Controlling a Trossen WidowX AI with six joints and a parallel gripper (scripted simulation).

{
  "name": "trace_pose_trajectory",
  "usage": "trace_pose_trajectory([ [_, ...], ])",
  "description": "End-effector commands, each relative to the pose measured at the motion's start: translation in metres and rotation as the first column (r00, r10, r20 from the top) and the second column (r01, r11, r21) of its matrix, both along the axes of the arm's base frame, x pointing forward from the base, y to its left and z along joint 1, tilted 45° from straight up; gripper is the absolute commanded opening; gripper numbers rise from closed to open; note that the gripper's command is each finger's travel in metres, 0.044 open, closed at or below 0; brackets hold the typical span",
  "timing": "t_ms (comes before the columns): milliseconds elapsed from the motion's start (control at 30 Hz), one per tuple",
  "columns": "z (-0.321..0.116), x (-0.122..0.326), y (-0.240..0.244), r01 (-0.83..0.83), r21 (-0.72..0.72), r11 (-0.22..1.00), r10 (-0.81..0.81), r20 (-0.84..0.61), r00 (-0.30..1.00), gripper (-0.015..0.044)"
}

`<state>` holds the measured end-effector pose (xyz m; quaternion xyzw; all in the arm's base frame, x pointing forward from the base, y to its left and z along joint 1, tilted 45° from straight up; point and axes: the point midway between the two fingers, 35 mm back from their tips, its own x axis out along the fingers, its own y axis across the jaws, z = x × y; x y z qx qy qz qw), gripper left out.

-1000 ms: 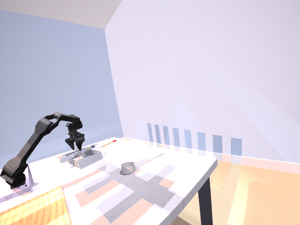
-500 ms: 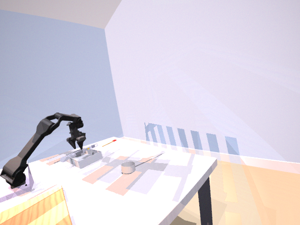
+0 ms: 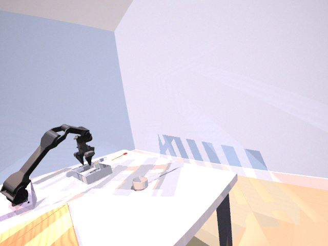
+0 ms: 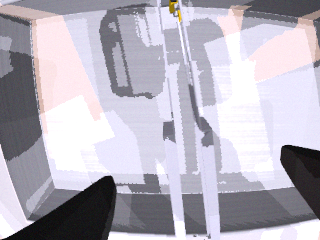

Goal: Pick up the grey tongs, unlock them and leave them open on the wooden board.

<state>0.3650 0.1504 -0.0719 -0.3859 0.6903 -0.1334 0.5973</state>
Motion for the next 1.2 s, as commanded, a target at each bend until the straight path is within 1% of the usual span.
trace_pose_trajectory([
  [0, -0.005, 0.000, -0.005, -0.006, -0.005, 1.000, 0.006, -0.002, 1.000, 0.0440],
  [1000, -0.038, -0.001, -0.039, -0.005, -0.007, 1.000, 0.005, -0.001, 1.000, 0.0440],
  [1167, -0.035, 0.000, -0.036, 0.001, -0.003, 1.000, -0.001, 0.000, 1.000, 0.0309],
])
